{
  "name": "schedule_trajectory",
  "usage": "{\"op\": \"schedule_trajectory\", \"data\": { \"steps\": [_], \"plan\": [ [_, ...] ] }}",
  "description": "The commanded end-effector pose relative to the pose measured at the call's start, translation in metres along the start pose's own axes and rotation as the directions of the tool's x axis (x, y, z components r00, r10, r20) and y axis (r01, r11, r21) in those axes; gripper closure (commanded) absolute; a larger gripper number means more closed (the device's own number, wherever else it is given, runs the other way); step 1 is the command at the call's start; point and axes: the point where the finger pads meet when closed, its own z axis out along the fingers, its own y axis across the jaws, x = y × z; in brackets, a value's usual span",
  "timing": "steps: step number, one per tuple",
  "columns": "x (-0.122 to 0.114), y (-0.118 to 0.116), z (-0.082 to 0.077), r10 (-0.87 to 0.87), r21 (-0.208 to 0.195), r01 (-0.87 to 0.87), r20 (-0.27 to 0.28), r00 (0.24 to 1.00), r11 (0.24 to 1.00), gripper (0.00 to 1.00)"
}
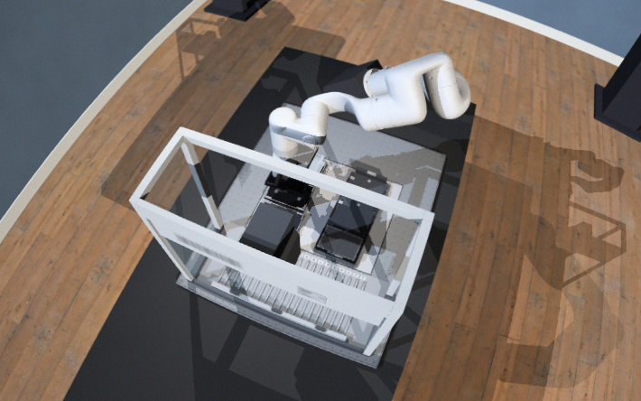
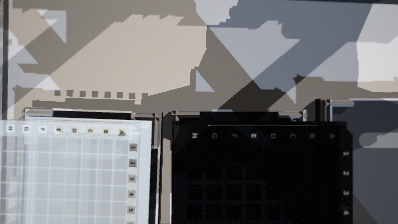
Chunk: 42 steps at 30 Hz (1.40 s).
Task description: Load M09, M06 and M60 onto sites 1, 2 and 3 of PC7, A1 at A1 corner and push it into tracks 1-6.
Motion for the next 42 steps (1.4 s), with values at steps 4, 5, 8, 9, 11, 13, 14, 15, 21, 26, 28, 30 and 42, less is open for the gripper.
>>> {"op": "schedule_trajectory", "data": {
  "steps": [4,5,8,9,11,13,14,15,21,26,28,30,42],
  "plan": [
    [-0.001,0.001,-0.010,0.000,-0.004,0.000,0.004,1.000,1.000,1.00],
    [-0.001,0.001,-0.012,0.000,-0.004,0.000,0.004,1.000,1.000,1.00],
    [-0.001,0.001,-0.017,0.000,-0.004,0.000,0.004,1.000,1.000,1.00],
    [-0.001,0.001,-0.018,0.000,-0.004,0.000,0.004,1.000,1.000,1.00],
    [-0.001,0.001,-0.022,0.000,-0.004,0.000,0.004,1.000,1.000,1.00],
    [-0.001,0.001,-0.025,0.000,-0.004,0.000,0.004,1.000,1.000,1.00],
    [-0.001,0.001,-0.027,0.000,-0.004,0.000,0.004,1.000,1.000,1.00],
    [-0.001,0.001,-0.028,0.000,-0.004,0.000,0.004,1.000,1.000,1.00],
    [-0.001,0.001,-0.035,0.000,-0.004,0.000,0.004,1.000,1.000,1.00],
    [-0.001,0.001,-0.043,0.000,-0.004,0.000,0.004,1.000,1.000,1.00],
    [-0.001,0.001,-0.047,0.000,-0.004,0.000,0.004,1.000,1.000,1.00],
    [-0.001,0.001,-0.050,0.000,-0.004,0.000,0.004,1.000,1.000,1.00],
    [0.009,0.001,-0.051,0.067,-0.004,-0.067,0.004,0.998,0.998,1.00]
  ]
}}
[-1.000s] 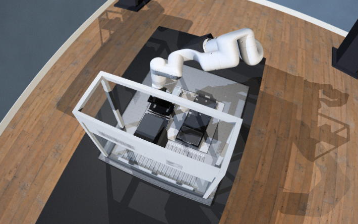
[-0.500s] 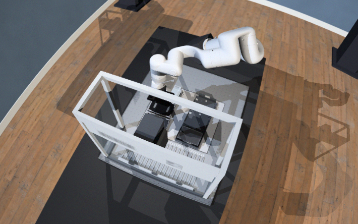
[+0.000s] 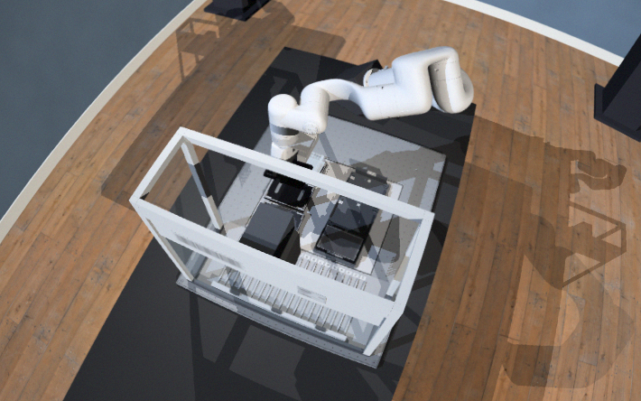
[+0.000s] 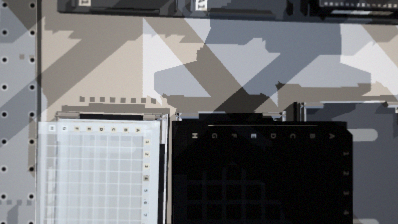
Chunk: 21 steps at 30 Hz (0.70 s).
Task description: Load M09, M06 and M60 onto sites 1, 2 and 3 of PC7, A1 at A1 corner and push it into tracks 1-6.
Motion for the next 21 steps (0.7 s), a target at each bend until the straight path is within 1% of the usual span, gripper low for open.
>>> {"op": "schedule_trajectory", "data": {
  "steps": [1,8,10,11,16,21],
  "plan": [
    [0.013,0.002,-0.003,0.090,-0.005,-0.090,0.004,0.996,0.996,1.00],
    [0.048,0.004,-0.002,0.318,-0.006,-0.318,0.003,0.948,0.948,1.00],
    [0.048,0.004,-0.002,0.318,-0.006,-0.318,0.003,0.948,0.948,1.00],
    [0.053,0.004,-0.002,0.350,-0.006,-0.350,0.002,0.937,0.937,1.00],
    [0.078,0.005,-0.002,0.500,-0.006,-0.500,0.001,0.866,0.866,1.00],
    [0.103,0.006,-0.002,0.637,-0.006,-0.637,0.000,0.771,0.771,1.00]
  ]
}}
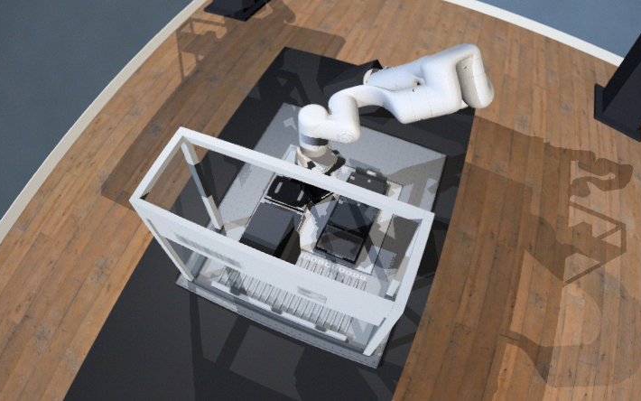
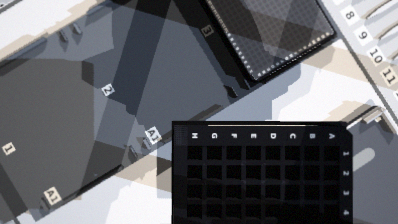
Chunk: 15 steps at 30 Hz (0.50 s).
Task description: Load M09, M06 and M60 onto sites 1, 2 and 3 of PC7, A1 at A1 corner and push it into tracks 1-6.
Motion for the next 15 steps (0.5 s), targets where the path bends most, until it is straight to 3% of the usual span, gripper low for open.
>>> {"op": "schedule_trajectory", "data": {
  "steps": [1,7,15],
  "plan": [
    [0.018,-0.009,-0.002,0.150,-0.009,-0.150,0.010,0.989,0.989,1.00],
    [0.036,-0.019,-0.002,0.280,-0.011,-0.280,0.008,0.960,0.960,1.00],
    [0.070,-0.039,-0.001,0.523,-0.012,-0.523,0.005,0.852,0.852,1.00]
  ]
}}
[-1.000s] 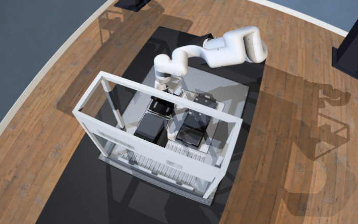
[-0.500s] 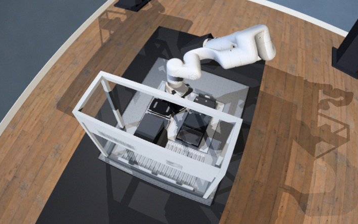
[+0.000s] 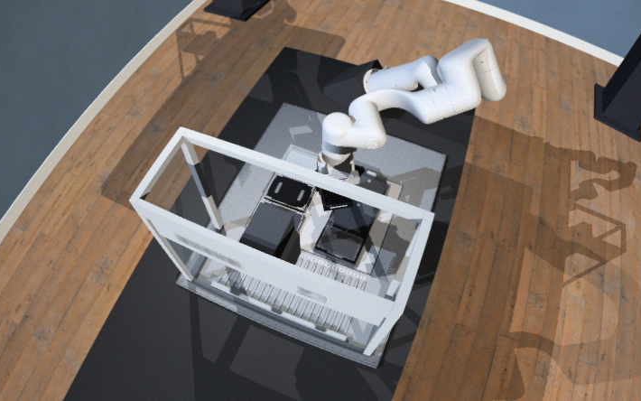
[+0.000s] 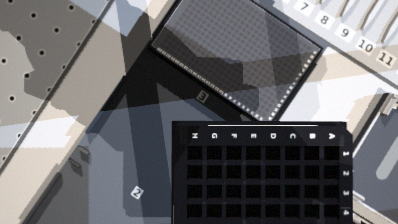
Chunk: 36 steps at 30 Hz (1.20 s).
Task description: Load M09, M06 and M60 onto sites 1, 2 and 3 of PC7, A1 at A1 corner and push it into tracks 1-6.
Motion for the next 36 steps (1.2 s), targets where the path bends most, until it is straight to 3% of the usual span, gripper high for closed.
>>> {"op": "schedule_trajectory", "data": {
  "steps": [1,12,16,19,23,25,36],
  "plan": [
    [0.013,-0.016,-0.002,0.150,-0.012,-0.150,0.005,0.989,0.989,1.00],
    [0.039,-0.053,-0.001,0.436,-0.013,-0.436,0.001,0.900,0.900,1.00],
    [0.040,-0.054,-0.001,0.552,-0.013,-0.552,-0.001,0.834,0.834,1.00],
    [0.040,-0.054,-0.001,0.559,-0.013,-0.559,-0.001,0.829,0.829,1.00],
    [0.040,-0.054,-0.001,0.665,-0.013,-0.665,-0.003,0.747,0.747,1.00],
    [0.040,-0.054,-0.001,0.665,-0.013,-0.665,-0.003,0.747,0.747,1.00],
    [0.040,-0.054,-0.001,0.888,-0.011,-0.888,-0.007,0.459,0.459,1.00]
  ]
}}
